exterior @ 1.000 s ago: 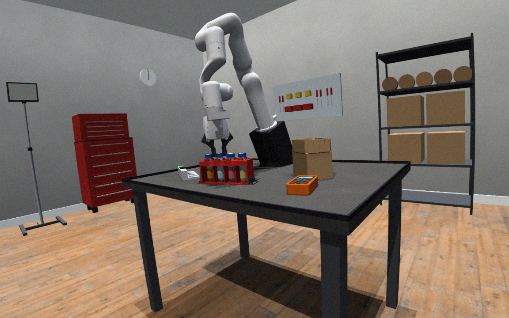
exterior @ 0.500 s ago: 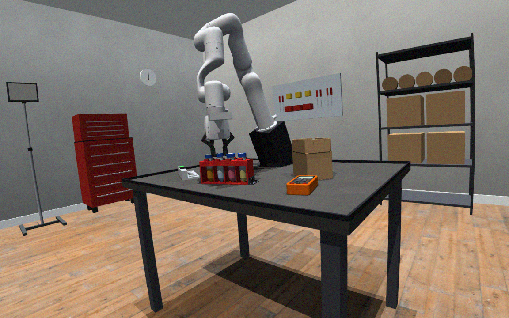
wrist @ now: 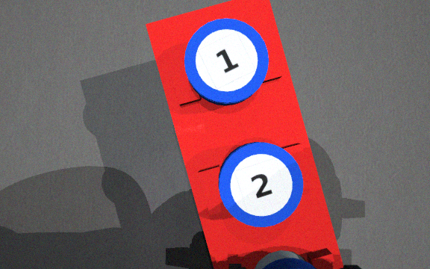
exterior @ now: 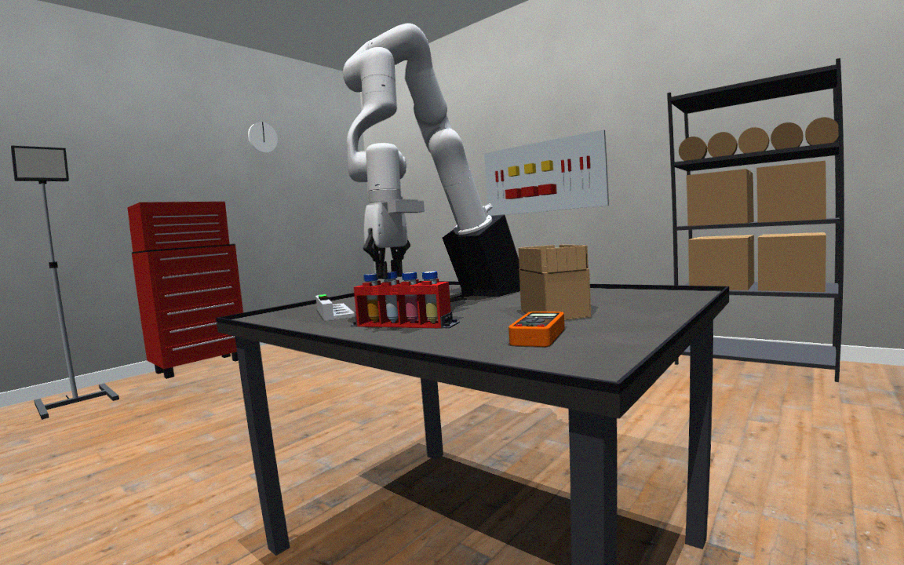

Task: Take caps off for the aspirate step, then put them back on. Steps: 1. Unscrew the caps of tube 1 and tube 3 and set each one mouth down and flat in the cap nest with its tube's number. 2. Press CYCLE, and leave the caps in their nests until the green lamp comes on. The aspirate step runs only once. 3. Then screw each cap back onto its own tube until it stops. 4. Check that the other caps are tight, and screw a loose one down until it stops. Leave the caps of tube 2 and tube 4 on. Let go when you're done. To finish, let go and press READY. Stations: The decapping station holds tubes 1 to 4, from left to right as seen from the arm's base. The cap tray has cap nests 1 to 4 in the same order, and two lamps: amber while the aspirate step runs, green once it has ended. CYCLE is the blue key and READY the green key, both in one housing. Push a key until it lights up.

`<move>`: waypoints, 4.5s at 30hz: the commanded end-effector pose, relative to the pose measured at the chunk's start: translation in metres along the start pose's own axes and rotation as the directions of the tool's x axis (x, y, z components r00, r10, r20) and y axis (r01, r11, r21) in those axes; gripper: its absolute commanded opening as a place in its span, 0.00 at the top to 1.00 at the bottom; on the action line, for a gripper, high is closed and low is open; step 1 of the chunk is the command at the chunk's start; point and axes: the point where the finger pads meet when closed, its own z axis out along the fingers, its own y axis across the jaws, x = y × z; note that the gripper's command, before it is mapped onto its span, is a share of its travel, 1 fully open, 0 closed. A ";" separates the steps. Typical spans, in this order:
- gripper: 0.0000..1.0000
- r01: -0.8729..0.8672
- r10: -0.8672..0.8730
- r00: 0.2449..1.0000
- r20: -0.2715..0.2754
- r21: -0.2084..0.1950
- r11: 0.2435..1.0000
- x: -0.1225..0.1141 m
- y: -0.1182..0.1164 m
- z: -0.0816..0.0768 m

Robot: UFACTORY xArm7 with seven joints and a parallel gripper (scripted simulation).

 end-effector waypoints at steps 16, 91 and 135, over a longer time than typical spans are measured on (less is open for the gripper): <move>0.54 0.641 -0.641 0.768 -0.019 0.001 0.768 0.000 0.001 -0.001; 0.54 -0.483 0.483 0.875 -0.006 0.018 0.875 0.000 0.001 0.001; 0.54 0.641 -0.641 0.768 -0.019 0.001 0.768 0.000 0.001 -0.001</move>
